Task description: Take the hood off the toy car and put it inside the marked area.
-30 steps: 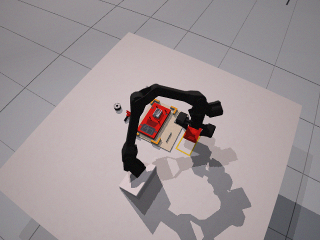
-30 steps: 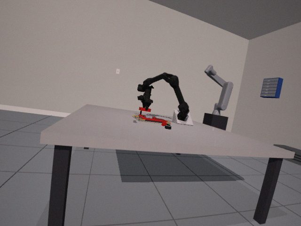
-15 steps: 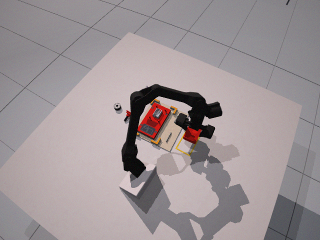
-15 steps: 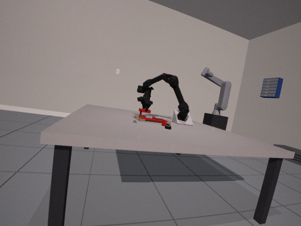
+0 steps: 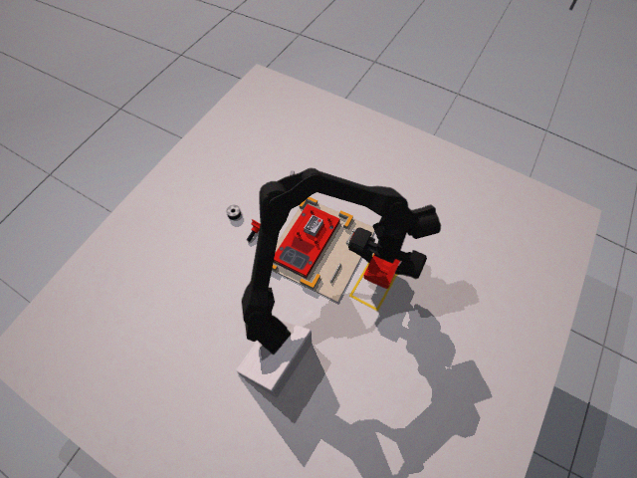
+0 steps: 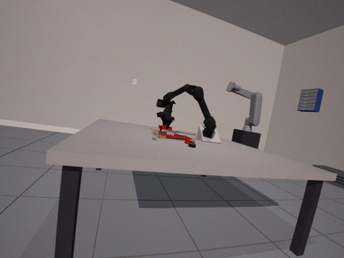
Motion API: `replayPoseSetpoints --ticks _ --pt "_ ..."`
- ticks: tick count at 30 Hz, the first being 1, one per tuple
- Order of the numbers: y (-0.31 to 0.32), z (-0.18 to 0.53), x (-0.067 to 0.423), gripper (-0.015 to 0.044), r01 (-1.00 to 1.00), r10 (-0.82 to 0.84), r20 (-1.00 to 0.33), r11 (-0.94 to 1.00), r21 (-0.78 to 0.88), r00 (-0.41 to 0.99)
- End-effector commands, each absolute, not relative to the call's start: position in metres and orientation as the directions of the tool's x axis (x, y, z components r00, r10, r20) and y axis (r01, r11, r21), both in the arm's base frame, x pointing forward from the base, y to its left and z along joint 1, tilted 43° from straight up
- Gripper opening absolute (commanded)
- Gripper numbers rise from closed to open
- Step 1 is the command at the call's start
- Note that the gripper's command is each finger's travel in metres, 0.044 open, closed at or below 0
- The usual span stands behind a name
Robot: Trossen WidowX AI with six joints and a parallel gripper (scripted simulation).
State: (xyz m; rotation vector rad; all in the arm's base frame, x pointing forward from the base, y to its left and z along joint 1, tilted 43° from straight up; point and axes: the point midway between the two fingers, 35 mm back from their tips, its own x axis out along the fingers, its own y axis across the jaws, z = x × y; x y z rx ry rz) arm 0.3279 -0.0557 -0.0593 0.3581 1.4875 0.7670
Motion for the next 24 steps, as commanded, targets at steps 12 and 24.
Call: replayPoseSetpoints --ticks 12,24 --pt "-0.0462 -0.0685 0.3235 0.0000 -0.226 0.657 -0.748 0.718 0.658 -0.092" --pt "-0.0446 -0.0702 0.3232 0.0000 -0.226 0.657 -0.748 0.718 0.659 -0.092"
